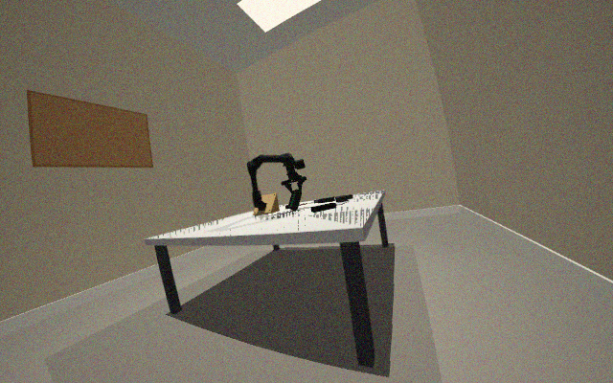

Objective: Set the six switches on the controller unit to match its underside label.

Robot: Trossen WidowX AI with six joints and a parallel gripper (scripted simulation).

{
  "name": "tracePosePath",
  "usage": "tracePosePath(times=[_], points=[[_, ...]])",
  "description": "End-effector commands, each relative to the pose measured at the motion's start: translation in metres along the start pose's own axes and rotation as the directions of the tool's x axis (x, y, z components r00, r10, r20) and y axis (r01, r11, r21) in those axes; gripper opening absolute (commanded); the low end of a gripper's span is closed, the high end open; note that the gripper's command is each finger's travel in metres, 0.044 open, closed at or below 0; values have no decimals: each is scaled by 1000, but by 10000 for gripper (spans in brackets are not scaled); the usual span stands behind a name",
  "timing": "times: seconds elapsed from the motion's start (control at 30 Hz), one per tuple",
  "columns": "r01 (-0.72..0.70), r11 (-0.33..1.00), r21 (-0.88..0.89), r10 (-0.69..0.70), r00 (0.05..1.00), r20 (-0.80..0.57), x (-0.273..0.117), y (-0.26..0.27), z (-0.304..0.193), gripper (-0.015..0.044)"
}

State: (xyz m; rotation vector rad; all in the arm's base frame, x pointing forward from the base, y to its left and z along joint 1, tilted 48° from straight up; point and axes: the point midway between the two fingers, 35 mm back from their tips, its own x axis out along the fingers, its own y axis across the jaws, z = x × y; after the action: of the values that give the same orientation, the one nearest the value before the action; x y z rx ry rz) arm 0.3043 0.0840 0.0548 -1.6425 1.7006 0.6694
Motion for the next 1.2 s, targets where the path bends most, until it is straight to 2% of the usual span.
tracePosePath(times=[0.0,1.17], points=[[-1,1000,0,1,1000,1,-1,-1,-8,335],[-2,1000,-1,2,997,77,-12,-1,-36,335]])
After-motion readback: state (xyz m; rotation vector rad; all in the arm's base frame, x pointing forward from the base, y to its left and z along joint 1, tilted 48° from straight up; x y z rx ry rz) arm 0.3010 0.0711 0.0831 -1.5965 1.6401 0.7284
